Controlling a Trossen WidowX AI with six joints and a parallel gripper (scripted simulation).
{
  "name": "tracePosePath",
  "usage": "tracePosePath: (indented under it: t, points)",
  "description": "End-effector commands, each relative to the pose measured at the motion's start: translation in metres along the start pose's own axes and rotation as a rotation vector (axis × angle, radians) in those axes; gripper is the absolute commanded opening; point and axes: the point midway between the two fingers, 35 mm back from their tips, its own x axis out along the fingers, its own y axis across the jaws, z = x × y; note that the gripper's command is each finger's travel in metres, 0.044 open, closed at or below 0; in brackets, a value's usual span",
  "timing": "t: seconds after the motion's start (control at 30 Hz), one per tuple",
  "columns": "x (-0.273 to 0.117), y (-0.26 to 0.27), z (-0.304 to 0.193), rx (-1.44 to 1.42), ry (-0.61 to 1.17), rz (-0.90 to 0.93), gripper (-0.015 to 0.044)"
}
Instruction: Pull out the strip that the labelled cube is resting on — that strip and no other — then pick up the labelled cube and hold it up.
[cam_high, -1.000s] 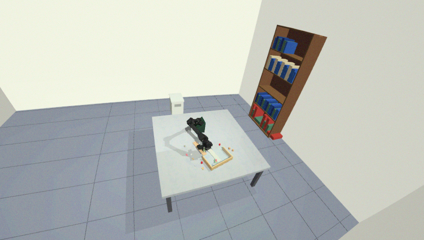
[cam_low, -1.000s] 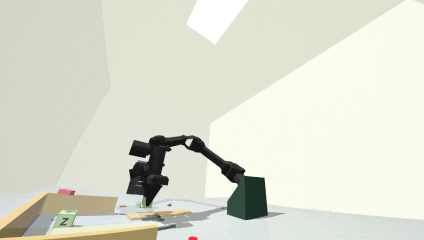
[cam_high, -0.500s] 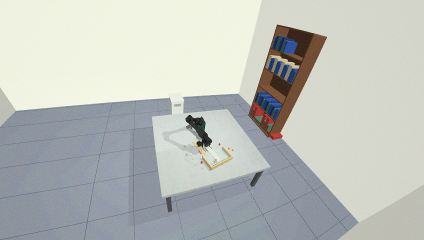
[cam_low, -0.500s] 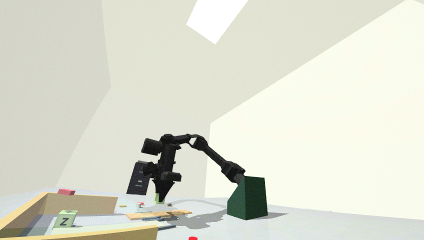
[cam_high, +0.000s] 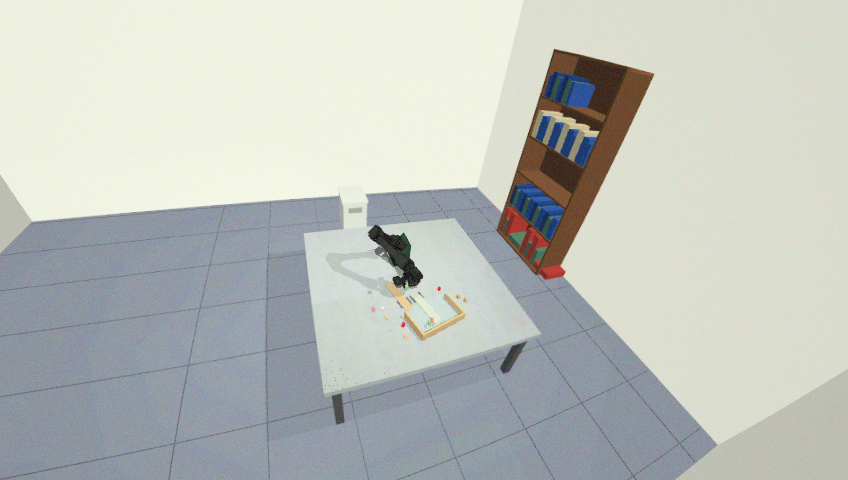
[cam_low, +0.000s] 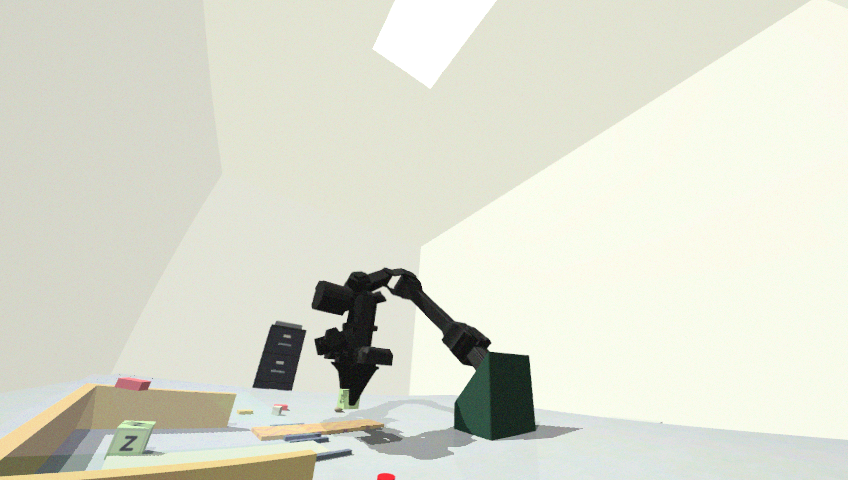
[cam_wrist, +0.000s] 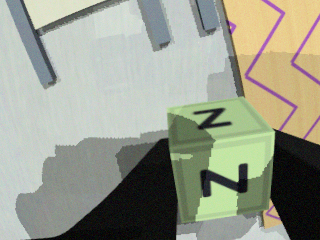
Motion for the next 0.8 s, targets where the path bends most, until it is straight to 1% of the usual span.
tracePosePath:
  t: [0.0, 0.17, 0.4, 0.77]
  points:
    - [-0.001, 0.004, -0.014, 0.007, -0.006, 0.002, 0.0]
    - [-0.001, 0.007, -0.023, 0.007, -0.005, 0.002, 0.0]
    - [-0.035, 0.007, -0.023, 0.006, -0.005, 0.003, 0.0]
    - [-0.036, 0.007, -0.024, 0.006, -0.005, 0.003, 0.0]
